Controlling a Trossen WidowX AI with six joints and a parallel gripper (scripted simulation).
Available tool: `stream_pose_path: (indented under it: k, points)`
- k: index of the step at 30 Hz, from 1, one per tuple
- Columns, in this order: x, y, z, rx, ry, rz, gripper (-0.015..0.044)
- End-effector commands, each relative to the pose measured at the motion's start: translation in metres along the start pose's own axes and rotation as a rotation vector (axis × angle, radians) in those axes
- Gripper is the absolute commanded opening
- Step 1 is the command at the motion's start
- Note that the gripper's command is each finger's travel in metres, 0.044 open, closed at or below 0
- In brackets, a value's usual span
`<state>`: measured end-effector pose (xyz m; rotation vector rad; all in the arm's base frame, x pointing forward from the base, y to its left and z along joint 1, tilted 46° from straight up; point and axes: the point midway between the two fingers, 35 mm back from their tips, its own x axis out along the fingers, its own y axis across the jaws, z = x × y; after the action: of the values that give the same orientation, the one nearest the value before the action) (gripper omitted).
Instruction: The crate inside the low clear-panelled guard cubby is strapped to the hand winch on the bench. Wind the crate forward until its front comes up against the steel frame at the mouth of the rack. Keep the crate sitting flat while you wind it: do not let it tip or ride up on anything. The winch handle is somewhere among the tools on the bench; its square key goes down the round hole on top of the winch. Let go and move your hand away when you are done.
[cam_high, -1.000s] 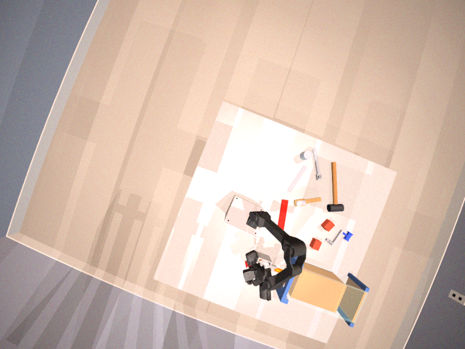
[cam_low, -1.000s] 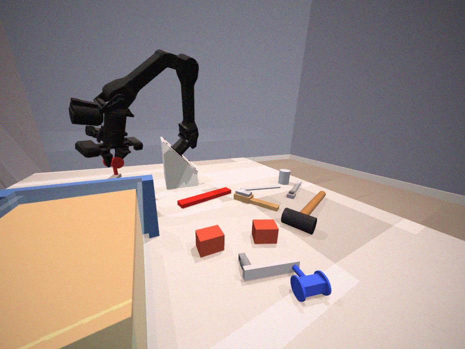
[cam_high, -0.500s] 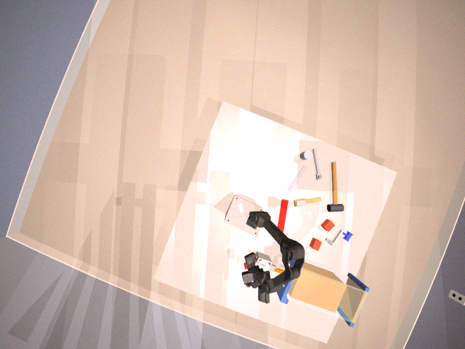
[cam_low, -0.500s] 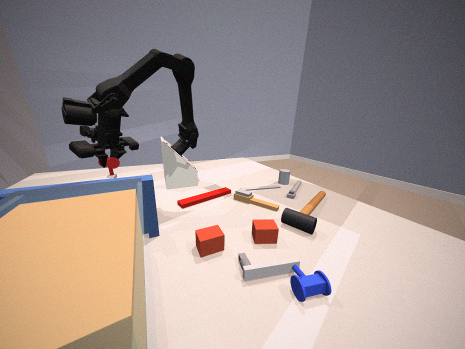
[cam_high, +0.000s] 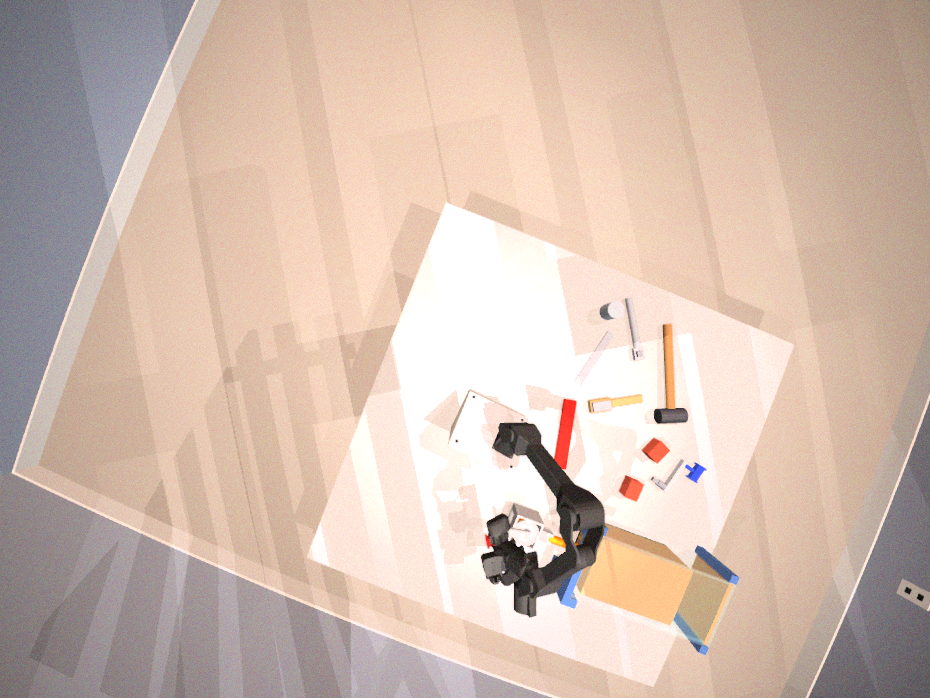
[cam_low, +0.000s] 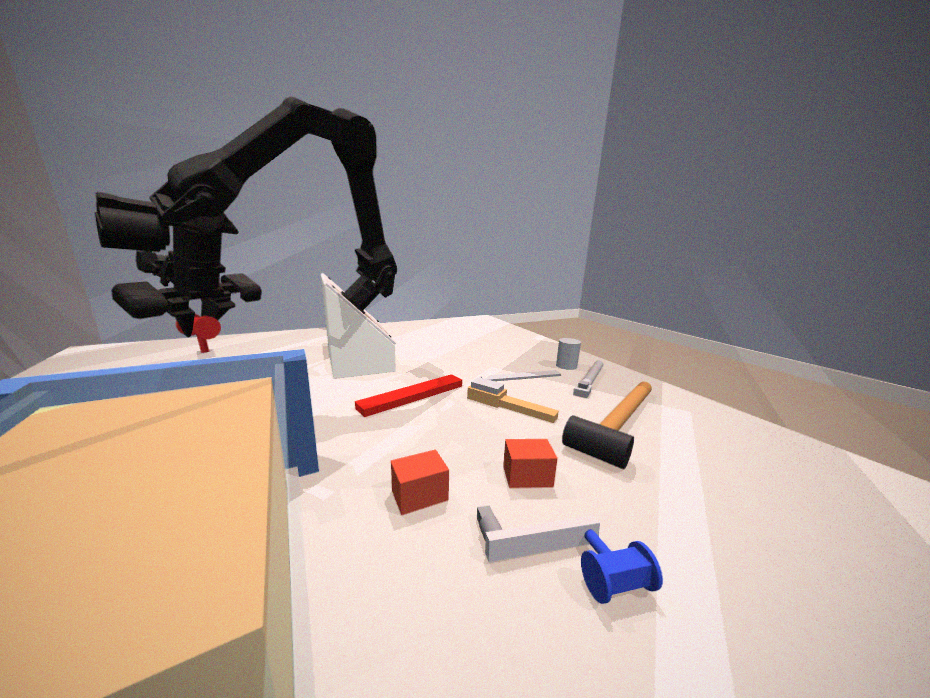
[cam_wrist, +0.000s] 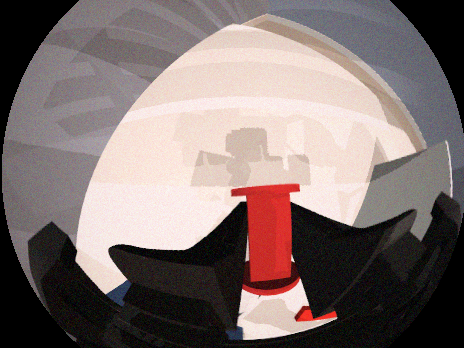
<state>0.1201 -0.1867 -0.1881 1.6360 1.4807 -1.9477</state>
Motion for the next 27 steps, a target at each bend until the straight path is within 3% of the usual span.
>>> stream_pose_path:
  k: [1,27]
  points:
    - [0.002,0.018,0.002,0.002,0.000,0.030,0.0000]
    - [0.001,0.047,0.004,0.001,-0.001,0.032,0.0000]
